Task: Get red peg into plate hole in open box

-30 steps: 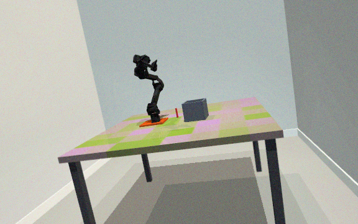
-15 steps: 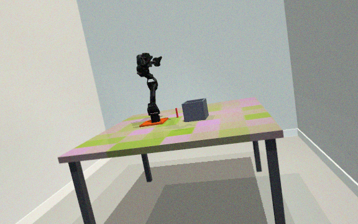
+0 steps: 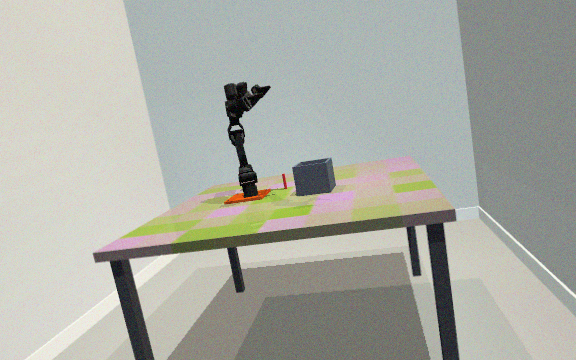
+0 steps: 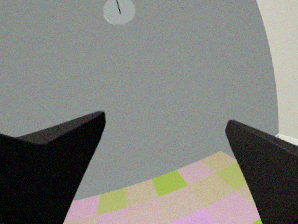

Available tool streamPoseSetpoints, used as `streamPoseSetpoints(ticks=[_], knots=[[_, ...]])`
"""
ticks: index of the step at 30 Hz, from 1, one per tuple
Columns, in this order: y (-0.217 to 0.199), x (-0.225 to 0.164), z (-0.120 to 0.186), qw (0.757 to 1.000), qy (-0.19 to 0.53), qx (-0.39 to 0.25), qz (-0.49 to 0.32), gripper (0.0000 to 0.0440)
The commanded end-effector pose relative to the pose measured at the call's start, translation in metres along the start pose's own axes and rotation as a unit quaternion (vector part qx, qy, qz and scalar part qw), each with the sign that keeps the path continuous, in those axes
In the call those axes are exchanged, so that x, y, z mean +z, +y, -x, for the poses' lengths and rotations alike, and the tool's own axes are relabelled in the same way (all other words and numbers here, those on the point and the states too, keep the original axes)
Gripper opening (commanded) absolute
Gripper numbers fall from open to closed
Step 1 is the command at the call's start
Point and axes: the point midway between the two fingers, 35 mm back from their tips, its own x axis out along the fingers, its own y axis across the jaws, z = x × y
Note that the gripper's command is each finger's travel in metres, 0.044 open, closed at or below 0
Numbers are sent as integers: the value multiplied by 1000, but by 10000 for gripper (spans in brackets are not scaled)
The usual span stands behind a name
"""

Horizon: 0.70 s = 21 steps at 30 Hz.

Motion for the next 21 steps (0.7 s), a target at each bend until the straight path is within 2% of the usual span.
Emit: streamPoseSetpoints(ticks=[1,11,21], knots=[[7,-4,-9,999,13,12,-45,440],[35,-32,-36,976,81,47,-198,440],[72,-67,-55,925,172,61,-332,440]])
